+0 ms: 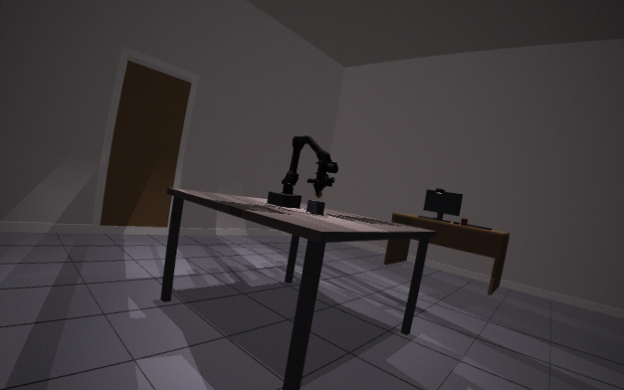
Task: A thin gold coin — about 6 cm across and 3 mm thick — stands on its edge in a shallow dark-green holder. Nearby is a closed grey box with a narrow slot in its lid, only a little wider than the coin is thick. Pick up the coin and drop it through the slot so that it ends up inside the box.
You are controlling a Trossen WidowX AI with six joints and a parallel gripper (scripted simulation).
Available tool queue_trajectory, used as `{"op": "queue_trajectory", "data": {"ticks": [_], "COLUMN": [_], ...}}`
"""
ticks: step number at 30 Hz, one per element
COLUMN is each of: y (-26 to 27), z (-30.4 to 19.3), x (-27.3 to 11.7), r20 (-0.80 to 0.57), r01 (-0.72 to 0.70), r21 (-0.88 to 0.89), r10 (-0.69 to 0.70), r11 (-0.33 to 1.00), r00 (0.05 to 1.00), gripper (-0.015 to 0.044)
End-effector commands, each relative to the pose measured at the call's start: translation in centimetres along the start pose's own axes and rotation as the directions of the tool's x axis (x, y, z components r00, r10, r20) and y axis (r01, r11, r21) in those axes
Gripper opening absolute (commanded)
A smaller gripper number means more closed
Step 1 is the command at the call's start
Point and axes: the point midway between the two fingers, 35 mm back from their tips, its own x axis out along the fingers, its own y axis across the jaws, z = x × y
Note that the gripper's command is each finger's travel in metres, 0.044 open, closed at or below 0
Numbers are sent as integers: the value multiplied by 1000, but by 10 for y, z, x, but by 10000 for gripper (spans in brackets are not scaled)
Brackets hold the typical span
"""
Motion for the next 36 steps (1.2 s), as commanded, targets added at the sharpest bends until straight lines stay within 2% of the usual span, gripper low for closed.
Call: {"op": "queue_trajectory", "data": {"ticks": [1,36], "y": [0,2], "z": [1,-5], "x": [0,5], "r20": [-2,-4], "r01": [-1,0], "r21": [-2,1], "r10": [1,0], "r11": [1000,1000], "r00": [1000,1000], "gripper": [0,0]}}
